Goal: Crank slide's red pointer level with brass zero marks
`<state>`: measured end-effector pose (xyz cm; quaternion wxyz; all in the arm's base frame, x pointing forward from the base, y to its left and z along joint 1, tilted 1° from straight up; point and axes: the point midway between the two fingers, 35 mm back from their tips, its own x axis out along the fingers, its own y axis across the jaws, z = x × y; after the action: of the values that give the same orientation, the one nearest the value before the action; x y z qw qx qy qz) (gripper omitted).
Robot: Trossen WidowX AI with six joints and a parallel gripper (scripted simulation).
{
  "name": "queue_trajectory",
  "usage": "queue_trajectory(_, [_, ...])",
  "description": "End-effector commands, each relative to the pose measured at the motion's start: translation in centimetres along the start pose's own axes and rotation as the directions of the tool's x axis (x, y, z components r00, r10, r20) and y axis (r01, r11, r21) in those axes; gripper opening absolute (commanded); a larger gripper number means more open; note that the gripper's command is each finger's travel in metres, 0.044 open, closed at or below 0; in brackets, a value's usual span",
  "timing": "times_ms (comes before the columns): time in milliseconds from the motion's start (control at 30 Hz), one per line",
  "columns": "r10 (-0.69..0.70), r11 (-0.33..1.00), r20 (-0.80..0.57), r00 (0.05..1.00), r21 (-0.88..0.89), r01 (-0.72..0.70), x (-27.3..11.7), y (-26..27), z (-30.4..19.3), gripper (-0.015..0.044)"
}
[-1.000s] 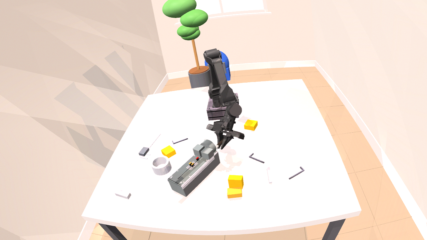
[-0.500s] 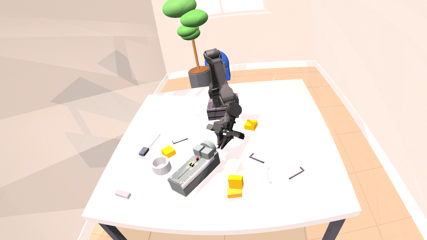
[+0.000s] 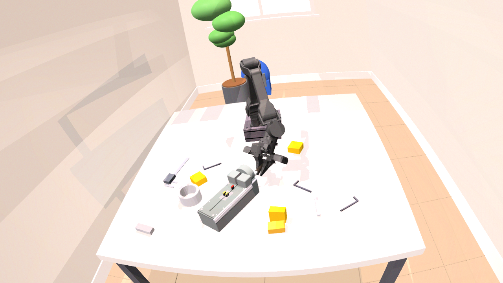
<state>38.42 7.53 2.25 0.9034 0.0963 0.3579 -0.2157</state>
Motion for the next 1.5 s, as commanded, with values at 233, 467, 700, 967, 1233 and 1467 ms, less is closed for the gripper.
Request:
queue_trajectory(233, [0.0,1.0,0.0,1.0,0.0,0.0,0.0,0.0,0.0,0.0105])
queue_trajectory(467, [0.0,1.0,0.0,1.0,0.0,0.0,0.0,0.0,0.0,0.0289])
queue_trajectory(700, [0.0,1.0,0.0,1.0,0.0,0.0,-0.1,0.0,0.1,0.044])
queue_trajectory(967, [0.001,1.0,0.0,1.0,0.0,-0.001,-2.6,0.1,2.7,0.044])
queue_trajectory(1233, [0.0,1.0,-0.001,1.0,0.0,0.0,-4.8,0.2,5.0,0.044])
queue_trajectory(1467, [-0.002,1.0,-0.002,1.0,-0.003,0.002,-8.9,0.1,9.0,0.044])
